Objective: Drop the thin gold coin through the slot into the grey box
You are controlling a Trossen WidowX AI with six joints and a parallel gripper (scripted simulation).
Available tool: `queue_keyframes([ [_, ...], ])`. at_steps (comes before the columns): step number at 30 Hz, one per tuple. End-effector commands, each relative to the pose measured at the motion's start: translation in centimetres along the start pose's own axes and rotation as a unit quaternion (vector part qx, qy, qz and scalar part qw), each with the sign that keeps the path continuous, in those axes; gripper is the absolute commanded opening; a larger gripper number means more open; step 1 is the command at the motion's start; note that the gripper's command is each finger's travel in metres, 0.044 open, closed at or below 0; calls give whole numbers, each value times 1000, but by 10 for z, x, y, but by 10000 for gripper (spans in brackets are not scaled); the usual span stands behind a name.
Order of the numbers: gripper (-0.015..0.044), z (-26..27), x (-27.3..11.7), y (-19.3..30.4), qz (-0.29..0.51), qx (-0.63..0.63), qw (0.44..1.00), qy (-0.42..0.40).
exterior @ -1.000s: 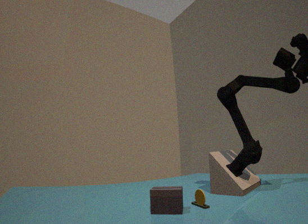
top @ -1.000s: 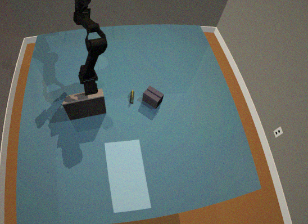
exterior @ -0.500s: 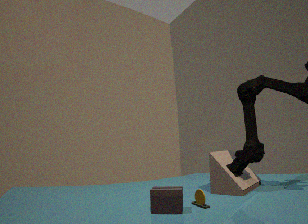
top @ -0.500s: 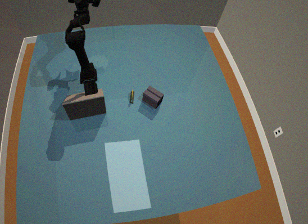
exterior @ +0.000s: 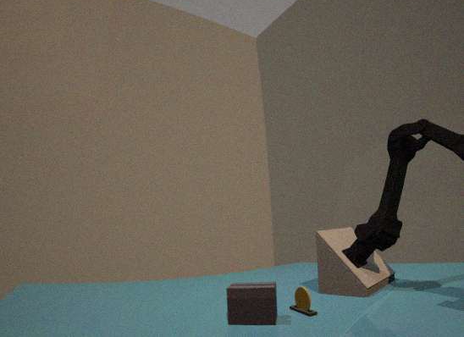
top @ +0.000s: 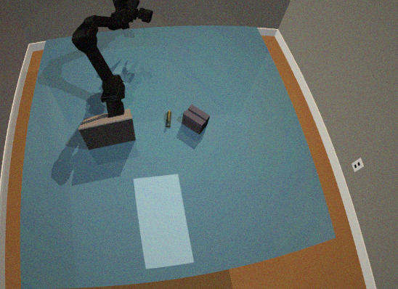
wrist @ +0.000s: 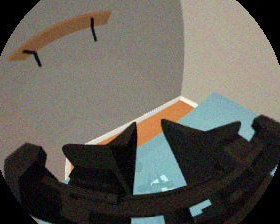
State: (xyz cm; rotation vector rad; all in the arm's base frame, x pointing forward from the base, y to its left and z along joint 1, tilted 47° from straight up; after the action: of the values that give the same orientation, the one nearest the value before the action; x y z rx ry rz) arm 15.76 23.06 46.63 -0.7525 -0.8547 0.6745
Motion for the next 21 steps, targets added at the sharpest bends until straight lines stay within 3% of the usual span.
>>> queue_keyframes([
  [1,161,-47,8,20,41,-9,996,74],
  [10,161,-169,-5,60,146,32,955,256],
  [21,161,-297,-88,91,222,161,840,469],
])
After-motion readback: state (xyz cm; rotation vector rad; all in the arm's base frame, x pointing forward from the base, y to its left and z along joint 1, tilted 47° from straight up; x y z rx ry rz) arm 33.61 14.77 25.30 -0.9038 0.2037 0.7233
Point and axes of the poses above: the point midway between the two fingers, 35 mm back from their tips, its own x axis out along the fingers, its own z axis across the jaws, y = z × x, the point moved 3 cm from there along -x, back along the fingers, and after that the axes turned 1 degree about x, right-handed, at the moved point
